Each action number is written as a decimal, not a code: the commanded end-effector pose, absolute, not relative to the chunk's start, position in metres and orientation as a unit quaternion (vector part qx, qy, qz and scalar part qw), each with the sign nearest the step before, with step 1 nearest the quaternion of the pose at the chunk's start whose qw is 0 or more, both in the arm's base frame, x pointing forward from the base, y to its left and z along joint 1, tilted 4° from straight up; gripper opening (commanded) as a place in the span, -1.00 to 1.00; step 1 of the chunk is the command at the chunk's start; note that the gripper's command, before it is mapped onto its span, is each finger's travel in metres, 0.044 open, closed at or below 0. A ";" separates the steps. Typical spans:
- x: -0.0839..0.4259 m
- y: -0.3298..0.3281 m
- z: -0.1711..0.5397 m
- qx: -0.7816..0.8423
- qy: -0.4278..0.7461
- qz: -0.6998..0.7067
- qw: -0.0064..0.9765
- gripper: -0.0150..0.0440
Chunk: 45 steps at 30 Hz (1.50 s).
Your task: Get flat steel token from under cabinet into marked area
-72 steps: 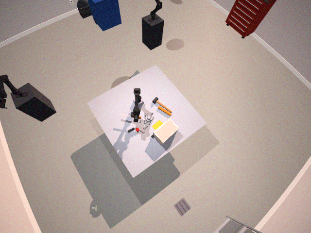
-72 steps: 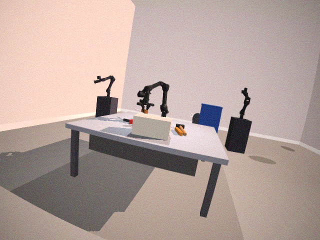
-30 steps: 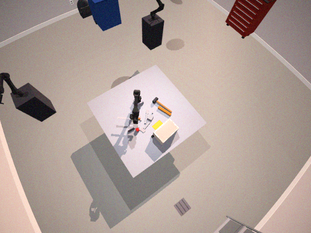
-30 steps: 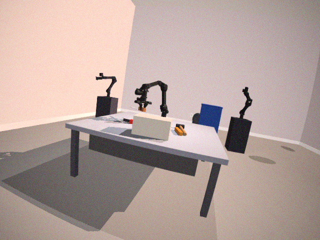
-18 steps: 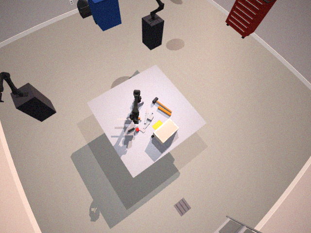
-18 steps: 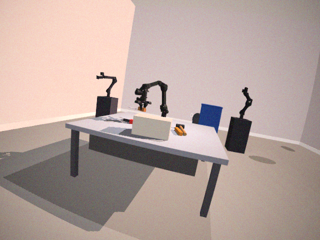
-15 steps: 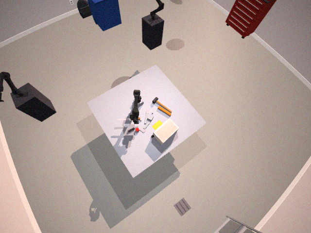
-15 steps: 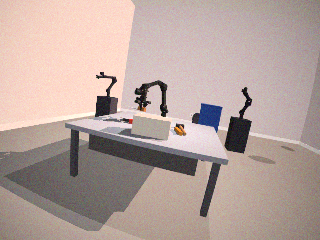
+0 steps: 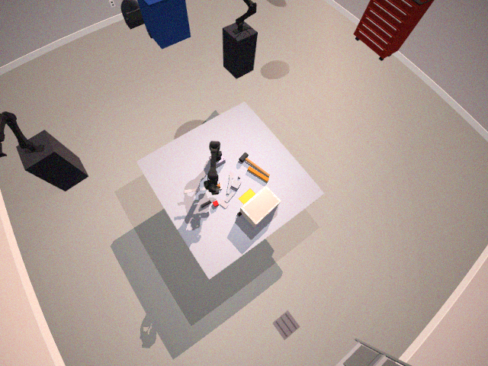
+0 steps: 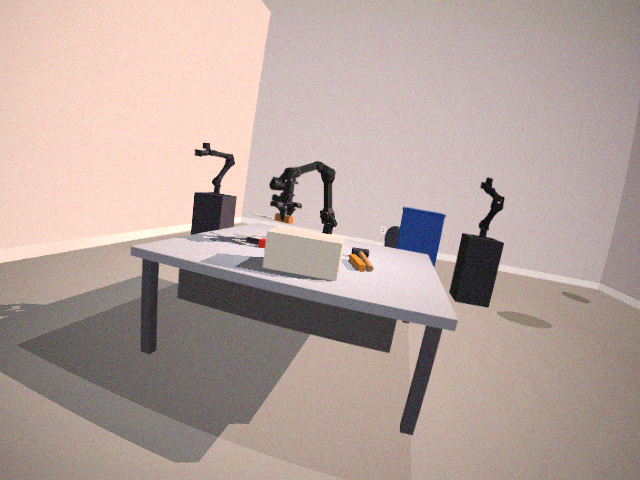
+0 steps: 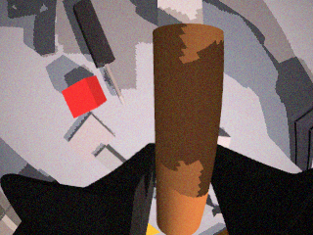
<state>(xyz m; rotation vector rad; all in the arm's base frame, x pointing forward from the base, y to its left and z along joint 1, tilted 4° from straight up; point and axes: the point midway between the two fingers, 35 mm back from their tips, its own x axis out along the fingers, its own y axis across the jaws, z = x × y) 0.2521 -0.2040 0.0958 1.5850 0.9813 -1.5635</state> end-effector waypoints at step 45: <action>0.252 -0.204 0.097 0.531 0.485 -0.521 0.459 -0.49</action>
